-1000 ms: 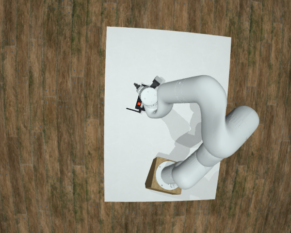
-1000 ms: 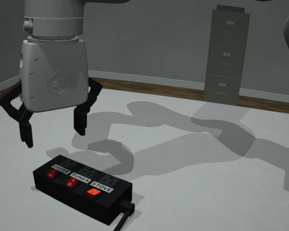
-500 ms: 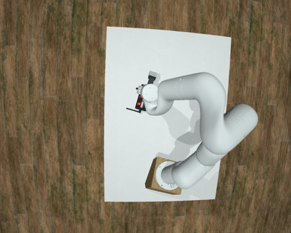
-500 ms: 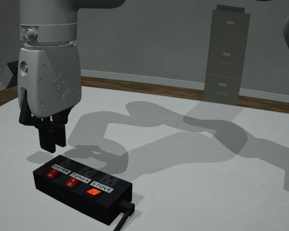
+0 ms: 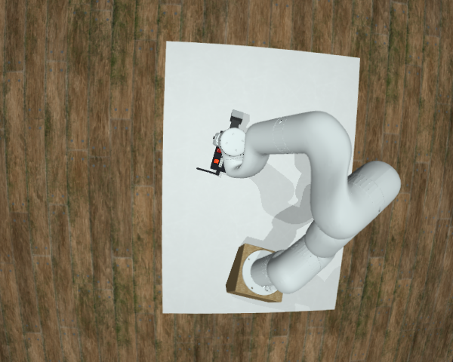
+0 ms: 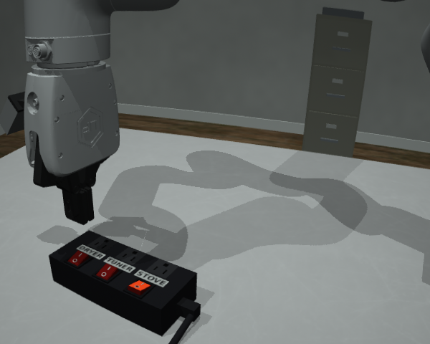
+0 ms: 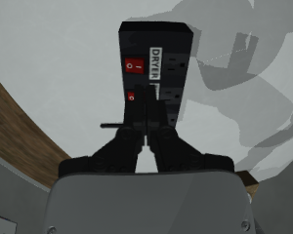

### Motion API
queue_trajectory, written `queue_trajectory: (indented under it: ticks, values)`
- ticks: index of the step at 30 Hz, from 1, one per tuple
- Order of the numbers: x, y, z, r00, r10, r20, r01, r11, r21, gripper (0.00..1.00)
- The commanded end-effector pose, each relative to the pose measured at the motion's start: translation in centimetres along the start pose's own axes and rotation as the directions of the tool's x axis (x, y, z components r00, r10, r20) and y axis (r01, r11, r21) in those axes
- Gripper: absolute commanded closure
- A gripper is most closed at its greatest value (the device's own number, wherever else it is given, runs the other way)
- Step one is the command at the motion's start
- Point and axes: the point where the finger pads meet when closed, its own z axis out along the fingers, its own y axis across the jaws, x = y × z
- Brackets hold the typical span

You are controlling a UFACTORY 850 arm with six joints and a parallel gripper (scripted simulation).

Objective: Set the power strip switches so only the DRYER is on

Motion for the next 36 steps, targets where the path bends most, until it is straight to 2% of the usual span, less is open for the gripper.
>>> queue_trajectory:
  ticks: [1,18,36]
  values:
    - [0.1,0.0,0.0,1.000,0.000,-0.001,0.000,1.000,0.001,1.00]
    - [0.1,0.0,0.1,1.000,0.000,0.000,0.000,1.000,0.001,1.00]
    - [0.1,-0.1,1.5,1.000,0.000,0.000,0.000,1.000,0.000,1.00]
